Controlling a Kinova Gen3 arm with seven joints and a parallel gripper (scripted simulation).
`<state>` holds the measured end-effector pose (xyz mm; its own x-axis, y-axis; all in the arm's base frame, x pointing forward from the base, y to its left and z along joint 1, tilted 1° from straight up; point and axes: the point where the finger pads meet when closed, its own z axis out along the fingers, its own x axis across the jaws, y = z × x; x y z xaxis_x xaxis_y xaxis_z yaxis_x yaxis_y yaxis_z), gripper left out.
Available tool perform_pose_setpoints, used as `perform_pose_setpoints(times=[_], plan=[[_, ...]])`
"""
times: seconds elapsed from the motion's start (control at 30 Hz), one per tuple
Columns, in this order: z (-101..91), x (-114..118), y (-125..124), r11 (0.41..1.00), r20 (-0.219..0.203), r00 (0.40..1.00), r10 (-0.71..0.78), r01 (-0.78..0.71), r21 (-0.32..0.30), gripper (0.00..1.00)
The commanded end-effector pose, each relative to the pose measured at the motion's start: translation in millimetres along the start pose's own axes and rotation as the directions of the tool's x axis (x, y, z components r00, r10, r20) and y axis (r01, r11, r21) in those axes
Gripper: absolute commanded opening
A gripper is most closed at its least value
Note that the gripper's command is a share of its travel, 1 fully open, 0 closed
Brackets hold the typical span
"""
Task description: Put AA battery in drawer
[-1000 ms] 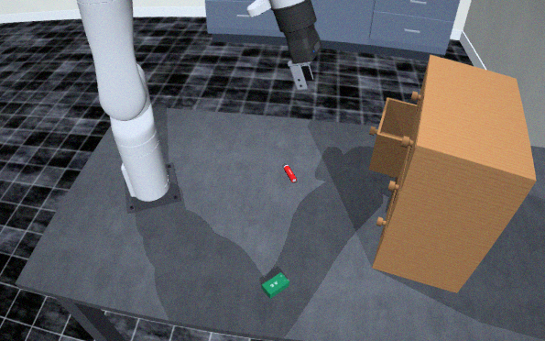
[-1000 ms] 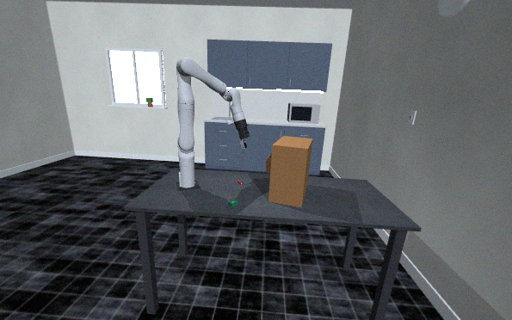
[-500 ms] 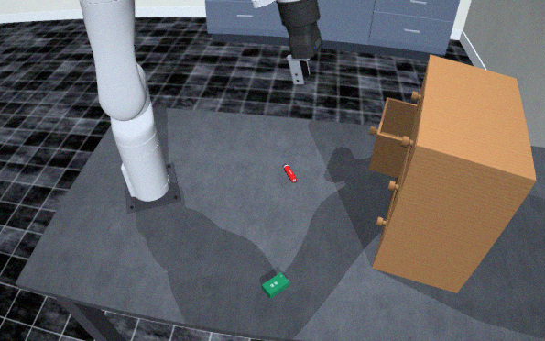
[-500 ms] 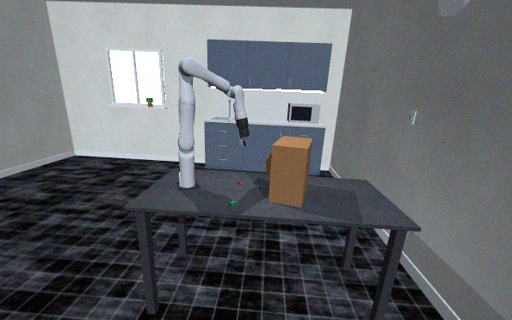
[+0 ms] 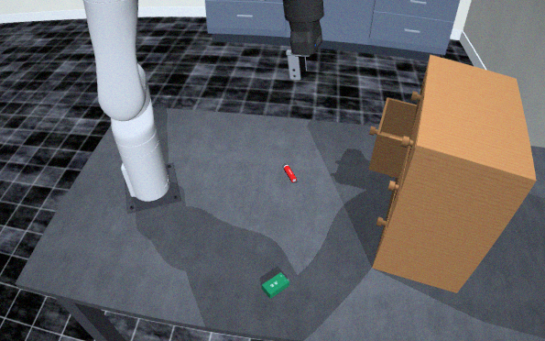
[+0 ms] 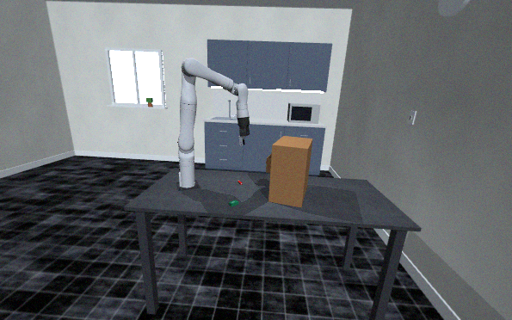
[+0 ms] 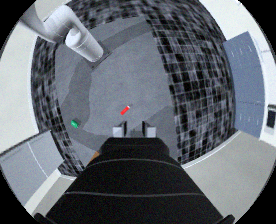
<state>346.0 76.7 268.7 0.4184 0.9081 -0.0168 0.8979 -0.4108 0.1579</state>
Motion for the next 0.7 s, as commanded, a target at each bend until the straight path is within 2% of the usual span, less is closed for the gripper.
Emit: perform_pose_setpoints(times=[0.0, 0.67], plan=[[-1.8, -1.2, 1.9, 1.0, 0.001, 1.0, 0.005, -0.005, 0.027, 0.67], [-10.2, -1.3, -1.9, 0.993, -0.001, 1.0, 0.004, -0.004, 0.117, 0.67]])
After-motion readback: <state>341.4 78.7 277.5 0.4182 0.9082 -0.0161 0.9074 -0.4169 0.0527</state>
